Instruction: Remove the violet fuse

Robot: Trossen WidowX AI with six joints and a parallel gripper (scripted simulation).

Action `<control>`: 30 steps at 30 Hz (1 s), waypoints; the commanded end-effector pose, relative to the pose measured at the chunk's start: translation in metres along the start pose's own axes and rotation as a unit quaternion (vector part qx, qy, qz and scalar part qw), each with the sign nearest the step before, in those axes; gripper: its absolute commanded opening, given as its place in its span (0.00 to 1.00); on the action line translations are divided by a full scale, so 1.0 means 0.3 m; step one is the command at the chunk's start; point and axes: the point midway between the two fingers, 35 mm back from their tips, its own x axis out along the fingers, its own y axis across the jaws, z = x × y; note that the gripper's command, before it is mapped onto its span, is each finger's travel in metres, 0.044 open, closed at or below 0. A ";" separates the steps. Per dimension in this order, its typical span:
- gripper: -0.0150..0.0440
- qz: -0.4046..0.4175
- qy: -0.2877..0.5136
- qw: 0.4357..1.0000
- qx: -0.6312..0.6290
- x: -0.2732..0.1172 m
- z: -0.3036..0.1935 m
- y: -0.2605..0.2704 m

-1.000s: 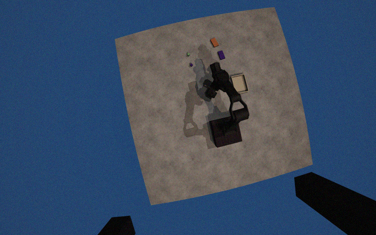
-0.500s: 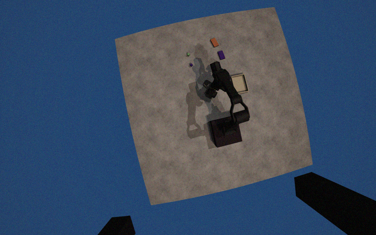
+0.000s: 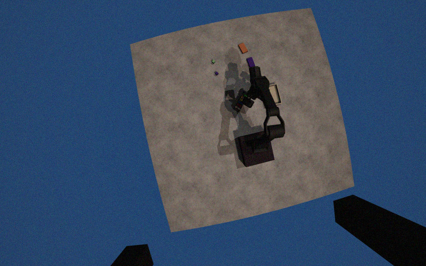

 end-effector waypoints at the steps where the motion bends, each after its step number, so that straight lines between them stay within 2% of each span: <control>1: 0.25 0.000 0.001 1.000 -0.001 -0.003 0.047 0.050; 22: 0.25 0.005 -0.005 1.000 -0.001 -0.007 0.377 0.251; 30: 0.25 0.005 -0.005 1.000 -0.001 0.011 0.389 0.257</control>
